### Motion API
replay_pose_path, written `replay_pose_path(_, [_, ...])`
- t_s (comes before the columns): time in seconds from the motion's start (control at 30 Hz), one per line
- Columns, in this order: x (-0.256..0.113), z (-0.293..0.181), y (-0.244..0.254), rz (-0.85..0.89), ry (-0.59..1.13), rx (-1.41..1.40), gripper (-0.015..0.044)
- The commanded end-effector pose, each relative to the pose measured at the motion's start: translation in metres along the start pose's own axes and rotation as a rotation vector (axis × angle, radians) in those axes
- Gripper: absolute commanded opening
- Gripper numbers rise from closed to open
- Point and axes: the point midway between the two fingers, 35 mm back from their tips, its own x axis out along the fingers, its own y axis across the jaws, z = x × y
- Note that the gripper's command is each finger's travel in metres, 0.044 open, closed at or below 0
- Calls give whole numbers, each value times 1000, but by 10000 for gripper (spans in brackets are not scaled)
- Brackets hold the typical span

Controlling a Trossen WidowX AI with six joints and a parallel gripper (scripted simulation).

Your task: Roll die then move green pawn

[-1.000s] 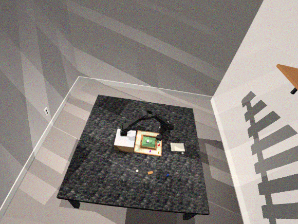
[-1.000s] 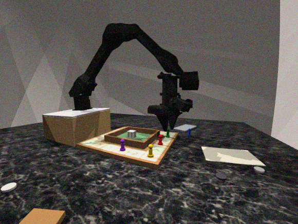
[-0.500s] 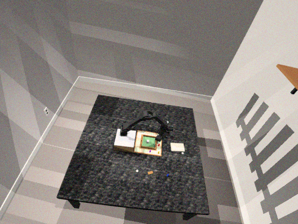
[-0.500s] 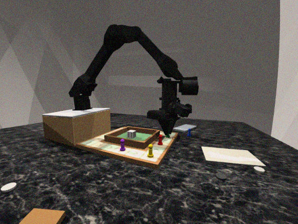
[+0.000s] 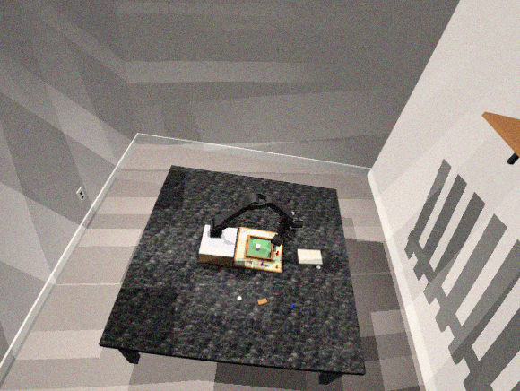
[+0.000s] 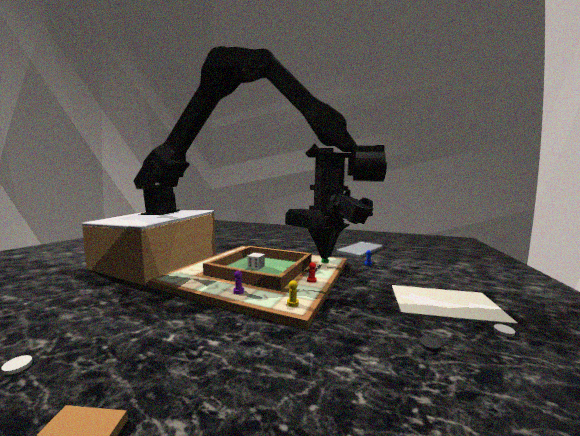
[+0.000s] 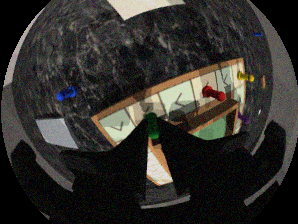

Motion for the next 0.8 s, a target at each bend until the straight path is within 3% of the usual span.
replay_pose_path(0.0, [-33, 5, 5, 17, -14, -12, 0])
replay_pose_path(0.37, [-114, -1, 4, 9, -6, 2, 0])
replay_pose_path(0.77, [-102, -24, 9, 10, -4, 2, 0])
